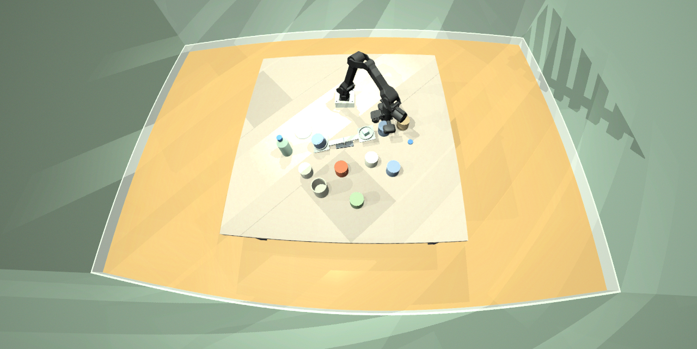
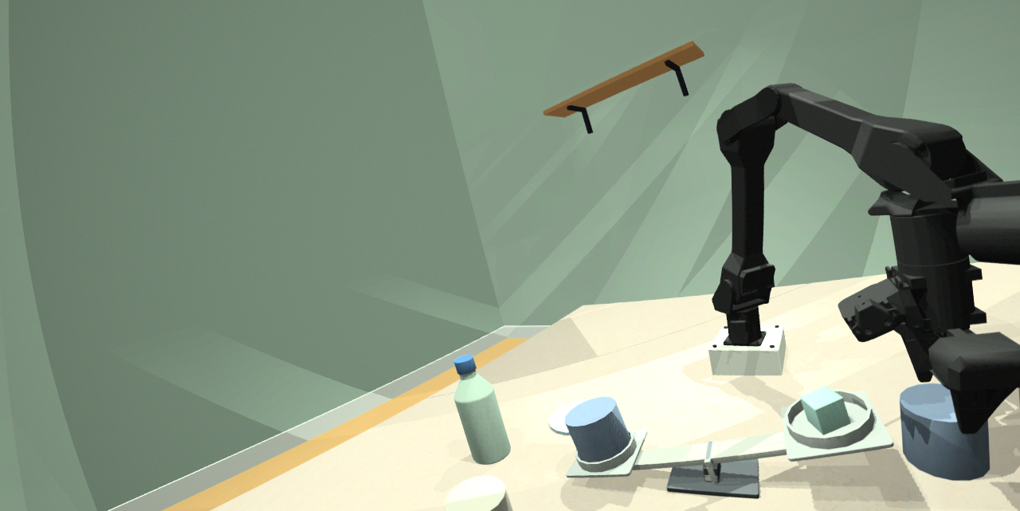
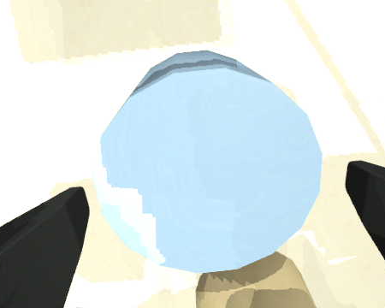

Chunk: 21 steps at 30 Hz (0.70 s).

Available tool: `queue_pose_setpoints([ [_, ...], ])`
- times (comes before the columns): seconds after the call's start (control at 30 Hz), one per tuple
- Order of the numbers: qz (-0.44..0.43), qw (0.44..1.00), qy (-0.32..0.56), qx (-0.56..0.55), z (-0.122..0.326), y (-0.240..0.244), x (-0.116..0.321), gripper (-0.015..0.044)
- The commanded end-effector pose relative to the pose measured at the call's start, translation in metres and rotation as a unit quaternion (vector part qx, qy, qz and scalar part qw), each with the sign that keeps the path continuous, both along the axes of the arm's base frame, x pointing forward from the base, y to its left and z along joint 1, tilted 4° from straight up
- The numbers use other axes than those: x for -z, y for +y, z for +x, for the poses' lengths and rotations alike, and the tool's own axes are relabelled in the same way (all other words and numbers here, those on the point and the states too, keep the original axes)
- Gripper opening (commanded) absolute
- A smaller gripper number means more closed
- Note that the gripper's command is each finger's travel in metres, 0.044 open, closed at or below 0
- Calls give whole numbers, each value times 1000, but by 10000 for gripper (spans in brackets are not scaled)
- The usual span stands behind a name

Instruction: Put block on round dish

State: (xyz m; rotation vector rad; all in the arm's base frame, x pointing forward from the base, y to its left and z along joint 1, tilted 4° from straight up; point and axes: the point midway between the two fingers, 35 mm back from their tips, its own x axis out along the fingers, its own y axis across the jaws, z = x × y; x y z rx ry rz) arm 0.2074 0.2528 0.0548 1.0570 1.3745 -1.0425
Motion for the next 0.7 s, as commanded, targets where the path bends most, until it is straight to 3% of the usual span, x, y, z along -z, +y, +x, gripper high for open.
queue_pose_setpoints([
  [0.0, 8, 1000, -5, -1, 2, 0, -20, 440],
  [0.07, 8, 1000, -5, -1, 2, 0, -20, 440],
  [0.3, 9, 996, -12, -91, 42, -52, -42, 260],
  [0.47, 10, 985, -16, -170, 66, -104, -61, 260],
  [0.67, 10, 983, -17, -181, 68, -112, -64, 260],
])
